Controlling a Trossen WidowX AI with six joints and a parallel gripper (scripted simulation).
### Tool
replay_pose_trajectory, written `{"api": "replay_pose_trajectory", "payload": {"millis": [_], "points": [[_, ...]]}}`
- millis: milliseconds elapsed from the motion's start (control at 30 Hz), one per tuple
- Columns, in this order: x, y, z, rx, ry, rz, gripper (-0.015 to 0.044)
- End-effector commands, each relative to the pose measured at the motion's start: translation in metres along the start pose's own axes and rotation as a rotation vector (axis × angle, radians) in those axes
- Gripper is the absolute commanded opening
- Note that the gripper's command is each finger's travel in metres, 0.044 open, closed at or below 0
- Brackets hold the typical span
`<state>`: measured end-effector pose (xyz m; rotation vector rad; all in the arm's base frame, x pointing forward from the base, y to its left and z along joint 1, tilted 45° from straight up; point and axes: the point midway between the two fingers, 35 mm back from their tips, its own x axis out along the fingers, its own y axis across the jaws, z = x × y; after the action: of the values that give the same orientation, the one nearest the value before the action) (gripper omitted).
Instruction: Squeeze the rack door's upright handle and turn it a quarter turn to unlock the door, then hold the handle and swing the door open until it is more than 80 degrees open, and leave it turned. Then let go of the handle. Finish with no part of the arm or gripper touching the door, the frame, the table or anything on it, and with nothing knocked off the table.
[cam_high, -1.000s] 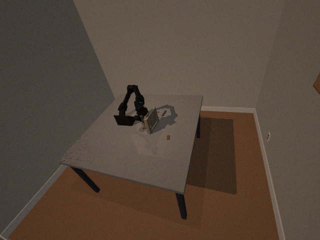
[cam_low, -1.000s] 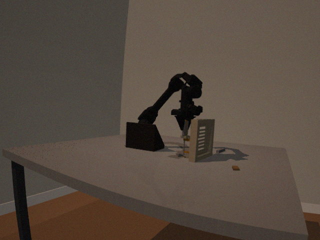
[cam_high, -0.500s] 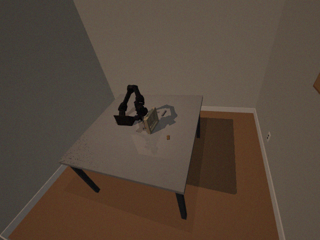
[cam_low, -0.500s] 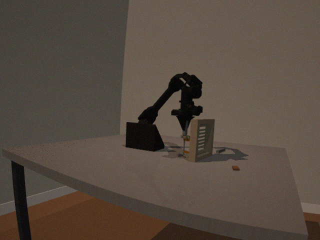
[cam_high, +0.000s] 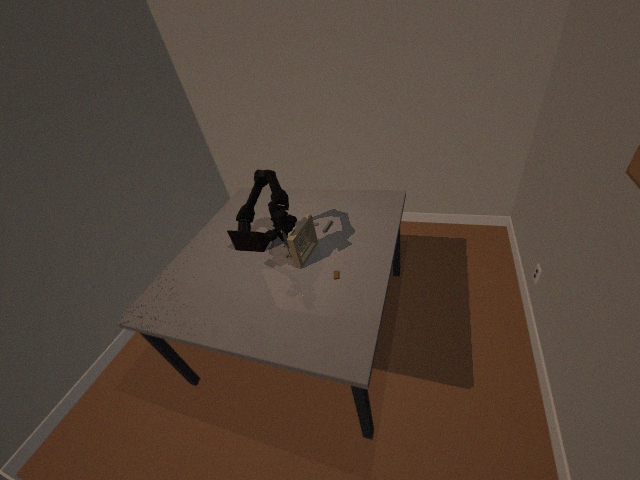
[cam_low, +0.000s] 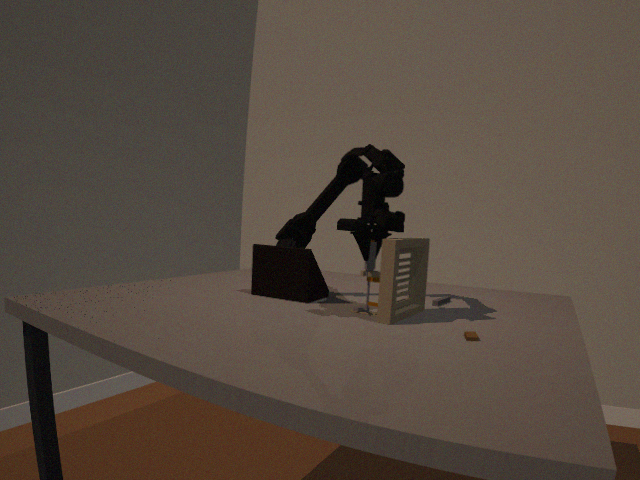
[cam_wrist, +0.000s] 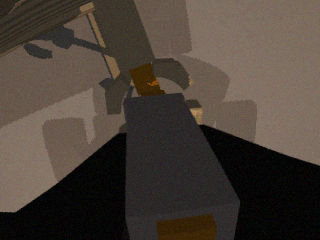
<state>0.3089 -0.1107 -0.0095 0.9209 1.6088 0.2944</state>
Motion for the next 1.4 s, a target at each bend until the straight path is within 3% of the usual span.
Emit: {"api": "replay_pose_trajectory", "payload": {"millis": [0, 967, 1300, 1367], "points": [[-0.0011, 0.0001, 0.0009, 0.198, -0.007, -0.003, 0.0014], [-0.0011, 0.0001, 0.0009, 1.618, -0.008, 0.003, 0.0014], [-0.0011, 0.0001, 0.0009, 1.651, -0.008, 0.003, 0.0014], [-0.0011, 0.0001, 0.0009, 1.651, -0.008, 0.003, 0.0067]]}}
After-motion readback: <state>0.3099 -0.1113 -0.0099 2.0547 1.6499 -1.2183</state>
